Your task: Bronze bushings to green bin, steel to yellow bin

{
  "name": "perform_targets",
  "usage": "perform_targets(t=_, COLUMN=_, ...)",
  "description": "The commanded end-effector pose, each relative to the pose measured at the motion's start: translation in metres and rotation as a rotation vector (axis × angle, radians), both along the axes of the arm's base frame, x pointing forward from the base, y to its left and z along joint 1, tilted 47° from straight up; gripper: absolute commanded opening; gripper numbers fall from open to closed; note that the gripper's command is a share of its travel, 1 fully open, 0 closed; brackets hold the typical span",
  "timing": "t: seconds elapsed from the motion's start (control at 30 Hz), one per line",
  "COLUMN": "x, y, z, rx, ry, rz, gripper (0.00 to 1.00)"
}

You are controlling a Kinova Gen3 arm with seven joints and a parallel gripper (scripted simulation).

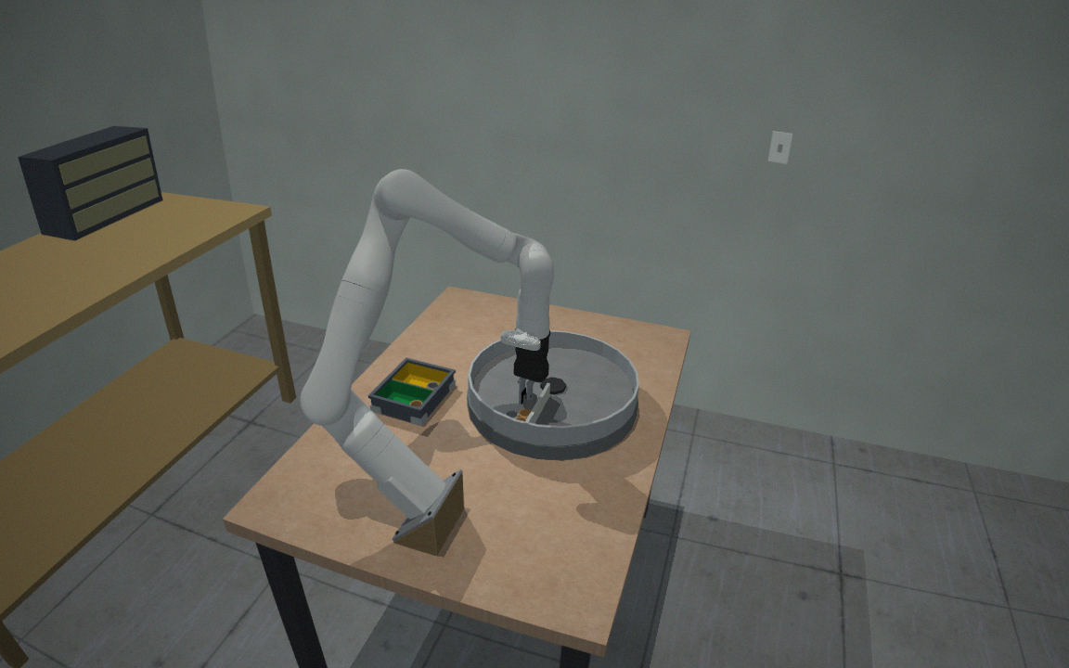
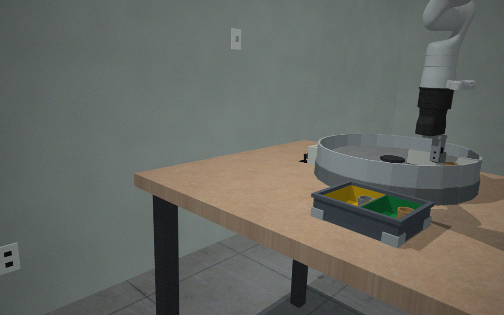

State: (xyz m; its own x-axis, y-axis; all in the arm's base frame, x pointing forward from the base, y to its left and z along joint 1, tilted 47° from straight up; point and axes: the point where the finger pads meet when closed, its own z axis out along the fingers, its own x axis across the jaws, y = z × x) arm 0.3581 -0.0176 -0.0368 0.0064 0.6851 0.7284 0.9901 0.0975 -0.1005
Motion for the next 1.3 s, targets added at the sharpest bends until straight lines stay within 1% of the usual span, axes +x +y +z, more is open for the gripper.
perform_targets(t=0.0, x=0.001, y=-0.001, z=0.001, rx=-0.001, ry=-0.001, rz=-0.001, gripper=0.0)
perform_targets(t=0.7, x=0.001, y=-0.005, z=0.004, rx=-0.001, ry=-0.002, rz=-0.001, gripper=0.0)
perform_targets(t=0.87, x=0.004, y=-0.02, z=0.019, rx=-0.001, ry=-0.001, rz=-0.001, gripper=0.0)
perform_targets(t=0.97, x=0.004, y=-0.02, z=0.019, rx=-0.001, ry=-0.001, rz=-0.001, gripper=0.0)
perform_targets(t=1.13, x=0.007, y=-0.035, z=0.033, rx=-0.001, ry=-0.001, rz=-0.001, gripper=0.0)
perform_targets(t=1.27, x=0.007, y=-0.035, z=0.033, rx=-0.001, ry=-0.001, rz=-0.001, gripper=0.0)
